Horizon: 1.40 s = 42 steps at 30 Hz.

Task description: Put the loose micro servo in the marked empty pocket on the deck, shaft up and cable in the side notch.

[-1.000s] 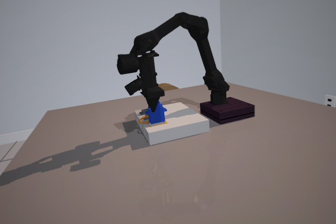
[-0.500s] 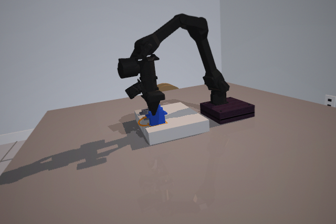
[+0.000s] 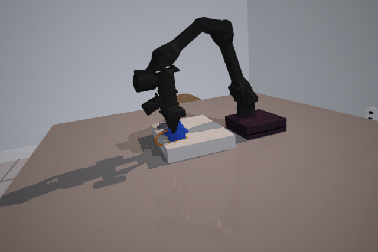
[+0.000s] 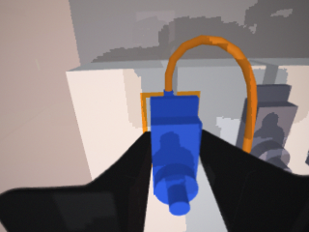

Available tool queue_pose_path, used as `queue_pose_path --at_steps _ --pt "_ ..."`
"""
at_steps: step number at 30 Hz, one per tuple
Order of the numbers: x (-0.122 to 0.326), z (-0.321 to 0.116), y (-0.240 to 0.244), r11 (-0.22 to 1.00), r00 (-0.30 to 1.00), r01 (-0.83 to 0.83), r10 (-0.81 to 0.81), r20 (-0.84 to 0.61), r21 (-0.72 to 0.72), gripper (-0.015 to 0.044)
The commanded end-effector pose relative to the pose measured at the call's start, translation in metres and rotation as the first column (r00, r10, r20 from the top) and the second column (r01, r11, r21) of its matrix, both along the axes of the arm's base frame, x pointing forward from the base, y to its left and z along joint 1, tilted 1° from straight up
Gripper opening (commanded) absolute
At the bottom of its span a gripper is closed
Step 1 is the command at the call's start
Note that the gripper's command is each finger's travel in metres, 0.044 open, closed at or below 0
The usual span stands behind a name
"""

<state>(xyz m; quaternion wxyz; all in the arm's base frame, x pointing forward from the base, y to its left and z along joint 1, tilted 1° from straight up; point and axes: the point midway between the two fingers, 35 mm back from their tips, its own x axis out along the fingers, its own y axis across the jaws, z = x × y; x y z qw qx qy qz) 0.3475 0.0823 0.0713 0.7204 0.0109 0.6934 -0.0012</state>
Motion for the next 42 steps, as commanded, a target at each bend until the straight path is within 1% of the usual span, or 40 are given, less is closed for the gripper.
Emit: queue_pose_path --at_steps 1,21,28,31,34,41,42 --pt "0.000 -0.004 0.000 1.000 1.000 -0.001 0.001 0.001 -0.002 0.0000" --pt "0.001 -0.023 0.000 1.000 1.000 -0.001 0.001 0.001 -0.002 0.0000" --pt "0.000 -0.021 0.000 1.000 1.000 -0.001 0.001 0.001 -0.002 0.0184" --pt "0.000 -0.014 0.000 1.000 1.000 -0.001 0.001 0.001 -0.002 0.0187" --pt "-0.003 0.011 -0.001 1.000 1.000 -0.001 0.001 0.001 -0.002 0.0187" --pt "-0.007 0.014 -0.001 1.000 1.000 -0.001 0.001 0.001 -0.002 0.0187" --pt "-0.008 0.012 -0.001 1.000 1.000 -0.001 0.001 -0.002 0.000 0.0214"
